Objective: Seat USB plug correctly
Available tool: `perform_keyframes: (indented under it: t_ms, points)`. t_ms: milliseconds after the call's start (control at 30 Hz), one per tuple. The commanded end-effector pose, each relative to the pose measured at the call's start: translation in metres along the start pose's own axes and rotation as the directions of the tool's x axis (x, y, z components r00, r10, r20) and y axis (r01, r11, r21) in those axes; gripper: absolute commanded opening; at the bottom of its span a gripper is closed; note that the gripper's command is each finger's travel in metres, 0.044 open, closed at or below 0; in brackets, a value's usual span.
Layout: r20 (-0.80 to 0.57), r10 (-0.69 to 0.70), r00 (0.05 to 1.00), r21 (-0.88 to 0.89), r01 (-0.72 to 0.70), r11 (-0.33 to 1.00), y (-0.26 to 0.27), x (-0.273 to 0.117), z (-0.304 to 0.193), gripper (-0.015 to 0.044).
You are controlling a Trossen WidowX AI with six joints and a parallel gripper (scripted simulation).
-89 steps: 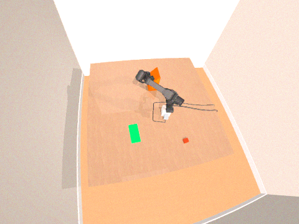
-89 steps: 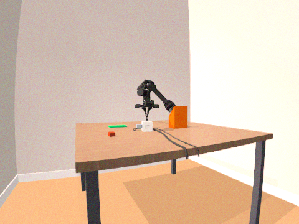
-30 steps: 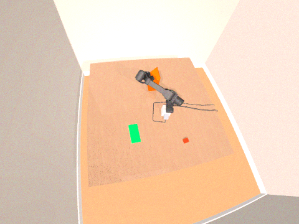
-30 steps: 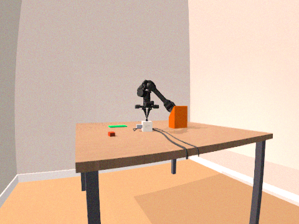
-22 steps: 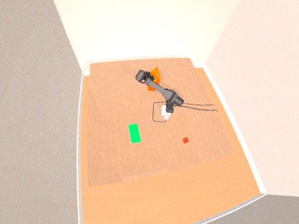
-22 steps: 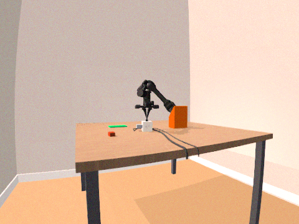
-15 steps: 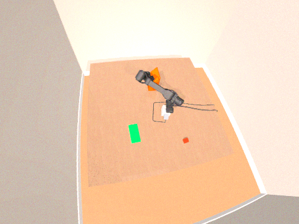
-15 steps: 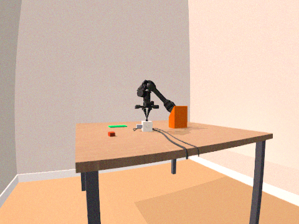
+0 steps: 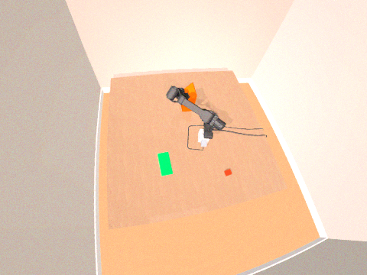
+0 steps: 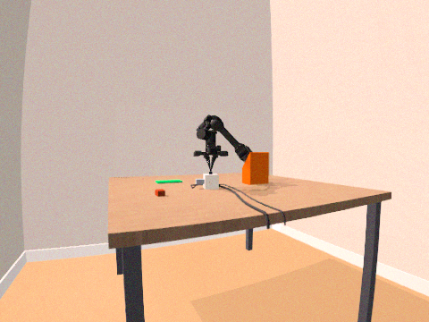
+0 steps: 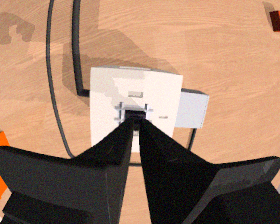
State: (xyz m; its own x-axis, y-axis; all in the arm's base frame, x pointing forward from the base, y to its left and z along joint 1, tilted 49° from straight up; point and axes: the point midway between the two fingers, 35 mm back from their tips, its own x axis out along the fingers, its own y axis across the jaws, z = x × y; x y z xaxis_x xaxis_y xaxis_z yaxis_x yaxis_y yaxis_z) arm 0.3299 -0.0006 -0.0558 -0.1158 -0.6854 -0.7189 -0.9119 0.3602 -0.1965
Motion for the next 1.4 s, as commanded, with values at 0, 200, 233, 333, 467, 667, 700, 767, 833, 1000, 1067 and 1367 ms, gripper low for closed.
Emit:
perform_keyframes:
  t_ms: [0, 200, 233, 333, 467, 667, 700, 767, 833, 1000, 1067, 1367]
  points:
    - [-0.008, 0.001, 1.000, -0.003, -0.001, 1.000, 0.0002, 0.0028, -0.0019, 0.0000]
    - [-0.008, 0.001, 1.000, -0.003, -0.001, 1.000, 0.0002, 0.0028, -0.0019, 0.0000]
    - [-0.008, 0.001, 1.000, -0.003, -0.001, 1.000, 0.0002, 0.0028, -0.0019, 0.0000]
    - [-0.008, 0.001, 1.000, -0.003, -0.001, 1.000, 0.0002, 0.0028, -0.0019, 0.0000]
    - [-0.008, 0.001, 1.000, -0.003, -0.001, 1.000, 0.0002, 0.0028, -0.0019, 0.0000]
    - [0.000, 0.000, 1.000, 0.000, 0.000, 1.000, 0.0000, 0.0001, 0.0000, 0.0095]
    - [0.000, 0.000, 1.000, 0.000, 0.000, 1.000, 0.0000, 0.0001, 0.0000, 0.0095]
    - [0.000, 0.000, 1.000, 0.000, 0.000, 1.000, 0.0000, 0.0001, 0.0000, 0.0095]
    - [0.000, 0.000, 1.000, 0.000, 0.000, 1.000, 0.0000, 0.0001, 0.0000, 0.0095]
    - [0.000, 0.000, 1.000, 0.000, 0.000, 1.000, 0.0000, 0.0001, 0.0000, 0.0095]
    - [0.000, 0.000, 1.000, 0.000, 0.000, 1.000, 0.0000, 0.0001, 0.0000, 0.0095]
    - [0.000, 0.000, 1.000, 0.000, 0.000, 1.000, 0.0000, -0.0039, 0.0004, 0.0095]
